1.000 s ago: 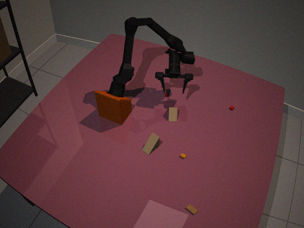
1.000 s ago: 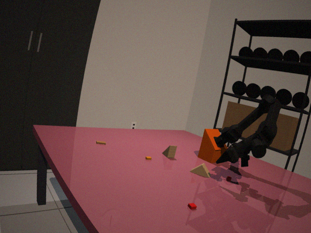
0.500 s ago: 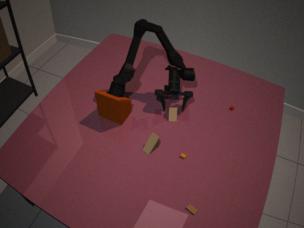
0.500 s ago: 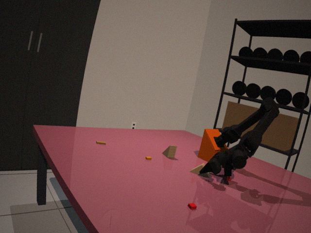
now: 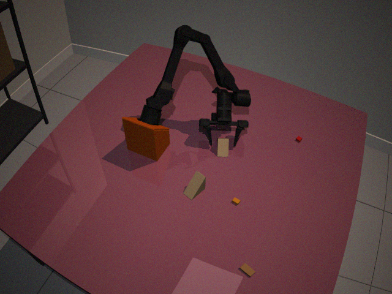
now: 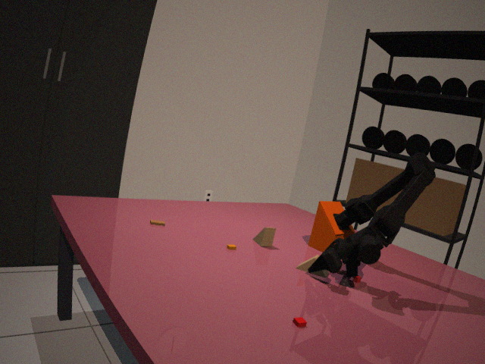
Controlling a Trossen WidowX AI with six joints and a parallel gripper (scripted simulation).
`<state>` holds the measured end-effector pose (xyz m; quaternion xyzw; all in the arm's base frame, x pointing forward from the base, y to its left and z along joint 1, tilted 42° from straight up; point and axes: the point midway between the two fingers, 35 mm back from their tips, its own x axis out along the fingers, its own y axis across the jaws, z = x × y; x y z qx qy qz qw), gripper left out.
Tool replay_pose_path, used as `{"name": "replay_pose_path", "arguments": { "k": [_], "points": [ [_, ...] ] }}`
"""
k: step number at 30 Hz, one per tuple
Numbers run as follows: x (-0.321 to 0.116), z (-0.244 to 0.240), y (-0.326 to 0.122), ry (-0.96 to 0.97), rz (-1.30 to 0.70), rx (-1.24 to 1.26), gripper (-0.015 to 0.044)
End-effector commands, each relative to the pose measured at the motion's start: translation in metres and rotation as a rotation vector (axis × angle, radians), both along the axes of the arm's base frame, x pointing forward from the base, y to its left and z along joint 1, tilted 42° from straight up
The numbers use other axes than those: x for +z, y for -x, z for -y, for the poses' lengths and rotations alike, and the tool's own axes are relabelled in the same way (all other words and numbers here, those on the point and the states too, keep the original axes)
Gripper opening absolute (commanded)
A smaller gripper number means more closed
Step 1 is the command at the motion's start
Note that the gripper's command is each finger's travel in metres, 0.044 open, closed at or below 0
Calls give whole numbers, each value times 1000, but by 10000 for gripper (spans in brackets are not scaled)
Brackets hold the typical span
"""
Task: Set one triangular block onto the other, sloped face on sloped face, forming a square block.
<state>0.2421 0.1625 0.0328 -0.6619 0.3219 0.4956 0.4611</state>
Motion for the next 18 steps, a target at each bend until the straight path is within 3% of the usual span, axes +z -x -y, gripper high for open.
{"name": "replay_pose_path", "arguments": {
  "k": [1,8,15,18],
  "points": [
    [0,0,0,-1,1,0,361],
    [0,0,0,-1,1,0,177],
    [0,0,0,-1,1,0,131],
    [0,0,0,-1,1,0,52]
  ]
}}
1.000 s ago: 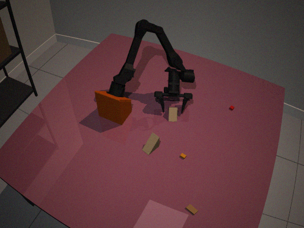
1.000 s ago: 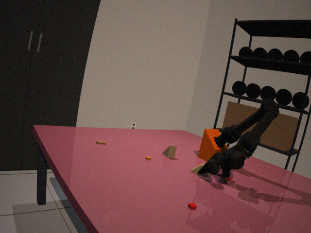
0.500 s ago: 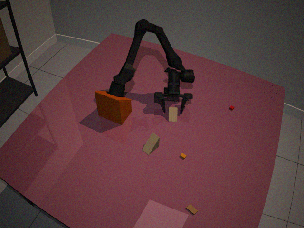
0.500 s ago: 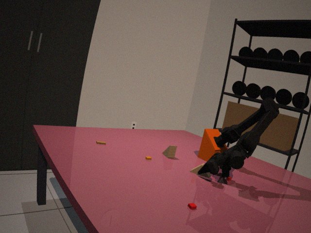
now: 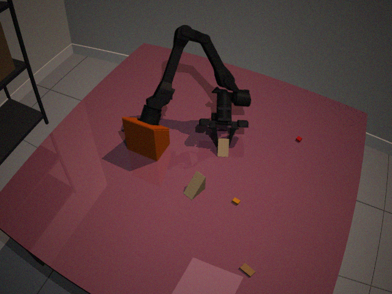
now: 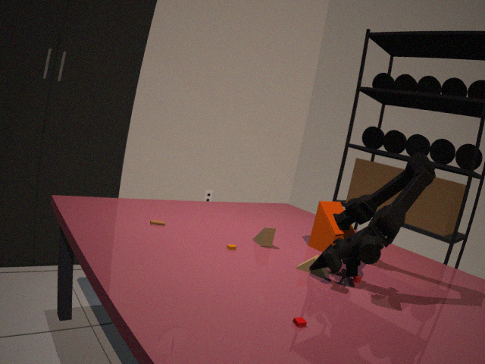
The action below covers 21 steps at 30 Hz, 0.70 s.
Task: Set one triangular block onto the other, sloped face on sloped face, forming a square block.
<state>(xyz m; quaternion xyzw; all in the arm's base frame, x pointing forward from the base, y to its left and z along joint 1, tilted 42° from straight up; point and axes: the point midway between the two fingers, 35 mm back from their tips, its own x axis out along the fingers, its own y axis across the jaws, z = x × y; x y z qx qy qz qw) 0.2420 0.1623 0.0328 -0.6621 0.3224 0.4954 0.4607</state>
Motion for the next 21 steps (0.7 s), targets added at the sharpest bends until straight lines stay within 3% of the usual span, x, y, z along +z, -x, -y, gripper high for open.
{"name": "replay_pose_path", "arguments": {
  "k": [1,2,21],
  "points": [
    [1,0,-1,-2,1,0,26],
    [3,1,-1,-2,1,0,0],
    [69,63,-7,4,2,0,0]
  ]
}}
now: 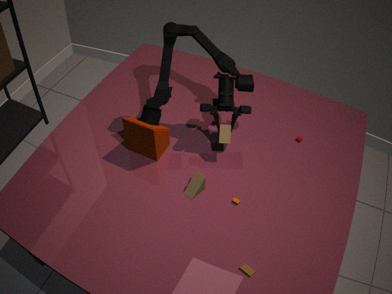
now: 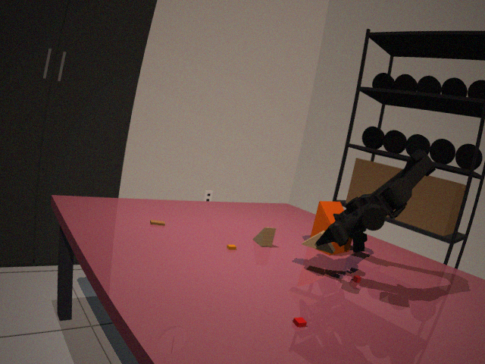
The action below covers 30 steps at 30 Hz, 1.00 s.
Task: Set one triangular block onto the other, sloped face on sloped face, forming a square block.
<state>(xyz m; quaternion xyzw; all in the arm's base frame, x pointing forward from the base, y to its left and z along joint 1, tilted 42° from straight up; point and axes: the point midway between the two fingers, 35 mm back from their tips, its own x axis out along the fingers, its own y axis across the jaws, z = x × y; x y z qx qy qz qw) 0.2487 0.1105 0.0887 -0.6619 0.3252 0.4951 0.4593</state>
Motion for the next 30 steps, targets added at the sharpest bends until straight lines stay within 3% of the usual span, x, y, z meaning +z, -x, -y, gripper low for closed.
{"name": "replay_pose_path", "arguments": {
  "k": [1,10,30],
  "points": [
    [16,14,1,-1,5,3,0],
    [12,15,2,-26,-26,-18,0],
    [-2,25,3,-444,-395,-284,0]
  ]
}}
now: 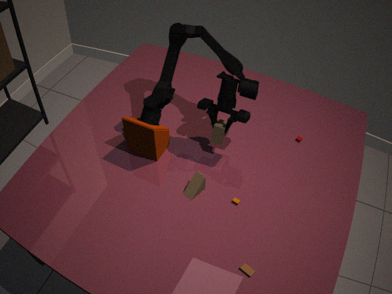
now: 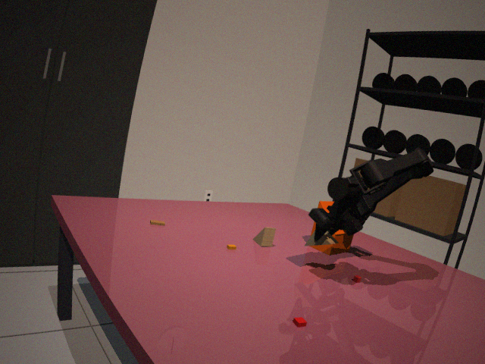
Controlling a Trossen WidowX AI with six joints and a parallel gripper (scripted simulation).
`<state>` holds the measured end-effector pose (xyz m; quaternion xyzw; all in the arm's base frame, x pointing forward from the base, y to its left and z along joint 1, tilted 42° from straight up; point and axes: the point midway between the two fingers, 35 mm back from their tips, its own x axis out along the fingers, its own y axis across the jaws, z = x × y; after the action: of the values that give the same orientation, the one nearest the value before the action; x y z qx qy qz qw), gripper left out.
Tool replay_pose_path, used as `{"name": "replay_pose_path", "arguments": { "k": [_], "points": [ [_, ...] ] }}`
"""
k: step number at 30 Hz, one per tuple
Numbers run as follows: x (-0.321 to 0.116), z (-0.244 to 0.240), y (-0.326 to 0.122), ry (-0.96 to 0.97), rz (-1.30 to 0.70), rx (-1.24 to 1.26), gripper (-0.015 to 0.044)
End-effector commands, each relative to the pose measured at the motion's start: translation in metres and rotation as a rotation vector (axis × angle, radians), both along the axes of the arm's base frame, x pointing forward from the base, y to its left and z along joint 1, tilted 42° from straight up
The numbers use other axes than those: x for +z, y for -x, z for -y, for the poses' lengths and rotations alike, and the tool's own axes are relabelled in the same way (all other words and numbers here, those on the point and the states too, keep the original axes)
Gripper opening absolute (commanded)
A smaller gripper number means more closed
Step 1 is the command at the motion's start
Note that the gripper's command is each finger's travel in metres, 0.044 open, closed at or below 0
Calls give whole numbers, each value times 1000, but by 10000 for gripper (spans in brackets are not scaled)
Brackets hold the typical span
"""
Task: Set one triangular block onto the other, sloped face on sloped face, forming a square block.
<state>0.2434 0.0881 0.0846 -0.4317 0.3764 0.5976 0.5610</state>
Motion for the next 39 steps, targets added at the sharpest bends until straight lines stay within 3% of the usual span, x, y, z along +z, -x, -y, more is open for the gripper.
{"name": "replay_pose_path", "arguments": {
  "k": [1,13,23,39],
  "points": [
    [2,3,-3,-94,-64,-77,0],
    [11,11,-14,-359,-207,-270,0],
    [9,17,-17,-358,-208,-279,0],
    [-21,78,-39,-324,-249,-388,0]
  ]
}}
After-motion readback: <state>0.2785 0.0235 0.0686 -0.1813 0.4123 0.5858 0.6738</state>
